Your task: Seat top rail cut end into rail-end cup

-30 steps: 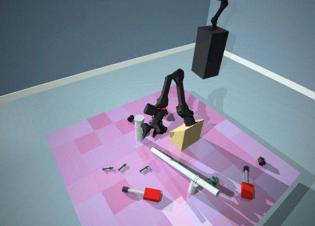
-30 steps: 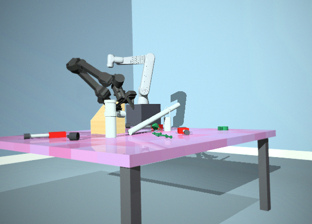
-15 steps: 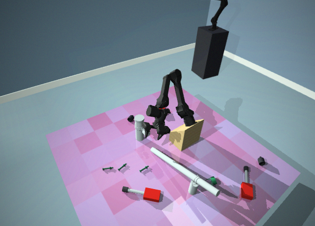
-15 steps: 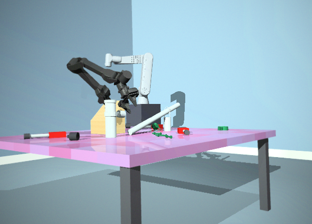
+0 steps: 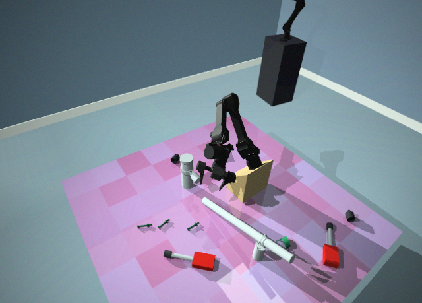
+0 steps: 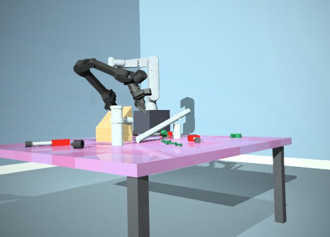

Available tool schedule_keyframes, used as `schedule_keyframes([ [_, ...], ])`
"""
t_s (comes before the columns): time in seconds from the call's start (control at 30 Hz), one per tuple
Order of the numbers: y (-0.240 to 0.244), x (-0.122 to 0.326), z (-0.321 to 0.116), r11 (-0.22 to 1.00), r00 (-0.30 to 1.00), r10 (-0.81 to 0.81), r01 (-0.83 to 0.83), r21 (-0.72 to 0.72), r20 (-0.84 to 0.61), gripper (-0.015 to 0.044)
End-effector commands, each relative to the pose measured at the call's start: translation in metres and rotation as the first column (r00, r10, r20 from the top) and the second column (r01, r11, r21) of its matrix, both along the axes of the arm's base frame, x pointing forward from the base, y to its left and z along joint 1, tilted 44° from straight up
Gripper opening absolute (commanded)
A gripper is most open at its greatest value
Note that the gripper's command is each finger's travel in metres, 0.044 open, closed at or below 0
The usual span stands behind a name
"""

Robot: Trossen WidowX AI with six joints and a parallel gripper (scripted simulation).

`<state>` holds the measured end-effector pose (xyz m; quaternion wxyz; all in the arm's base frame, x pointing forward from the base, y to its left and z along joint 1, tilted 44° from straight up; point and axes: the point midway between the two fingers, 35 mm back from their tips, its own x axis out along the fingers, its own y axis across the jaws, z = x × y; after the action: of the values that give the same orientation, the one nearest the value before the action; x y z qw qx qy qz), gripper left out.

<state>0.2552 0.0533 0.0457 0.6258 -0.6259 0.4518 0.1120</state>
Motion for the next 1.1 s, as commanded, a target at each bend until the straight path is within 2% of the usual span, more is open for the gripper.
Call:
schedule_keyframes([
  [0.0,0.048,-0.023,0.003,0.914,0.912,-0.353,0.289,0.286,0.208,0.0440],
  [0.23,0.062,-0.033,0.005,0.818,0.819,-0.509,0.366,0.443,0.265,0.0440],
  [0.87,0.062,-0.032,0.004,0.807,0.808,-0.526,0.376,0.456,0.265,0.0440],
  [0.97,0.061,-0.030,-0.002,0.726,0.735,-0.631,0.447,0.522,0.249,0.0440],
  [1.07,0.058,-0.026,-0.014,0.552,0.566,-0.798,0.546,0.630,0.208,0.0440],
])
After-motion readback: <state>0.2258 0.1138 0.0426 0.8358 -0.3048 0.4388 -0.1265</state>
